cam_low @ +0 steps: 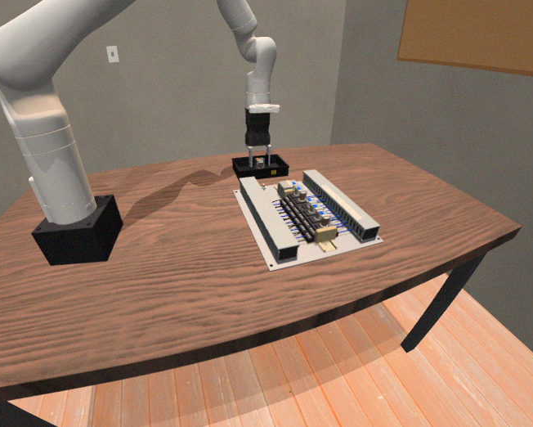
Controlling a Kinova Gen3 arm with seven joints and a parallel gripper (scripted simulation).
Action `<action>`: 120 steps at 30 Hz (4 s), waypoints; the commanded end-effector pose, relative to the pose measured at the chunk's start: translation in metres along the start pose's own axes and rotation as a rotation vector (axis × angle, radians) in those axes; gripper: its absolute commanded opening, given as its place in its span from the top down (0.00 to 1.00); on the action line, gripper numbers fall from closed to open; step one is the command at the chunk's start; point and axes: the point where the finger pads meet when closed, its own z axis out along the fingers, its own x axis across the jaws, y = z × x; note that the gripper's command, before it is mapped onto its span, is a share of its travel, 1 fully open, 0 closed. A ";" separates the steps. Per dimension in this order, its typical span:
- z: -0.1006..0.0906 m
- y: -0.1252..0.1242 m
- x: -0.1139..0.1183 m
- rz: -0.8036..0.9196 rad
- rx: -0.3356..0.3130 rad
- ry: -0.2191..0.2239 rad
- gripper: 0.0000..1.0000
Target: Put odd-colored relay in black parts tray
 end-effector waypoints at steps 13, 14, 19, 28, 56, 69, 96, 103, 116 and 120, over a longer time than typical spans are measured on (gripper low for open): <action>-0.005 0.000 -0.001 0.000 -0.001 -0.002 0.02; -0.005 0.000 -0.001 0.000 -0.001 -0.002 0.02; -0.007 0.000 -0.001 0.000 -0.001 -0.002 0.02; -0.010 0.000 -0.001 0.000 -0.001 -0.002 0.02; -0.023 0.000 -0.001 0.000 -0.001 -0.002 0.02; -0.027 0.000 -0.001 0.000 -0.001 -0.002 0.02; -0.032 0.000 -0.001 0.000 -0.001 -0.002 0.02; -0.033 0.000 -0.001 0.000 -0.001 -0.002 0.02; -0.033 0.000 -0.001 0.000 -0.001 -0.002 0.02; -0.041 0.000 -0.001 0.000 -0.001 -0.002 0.02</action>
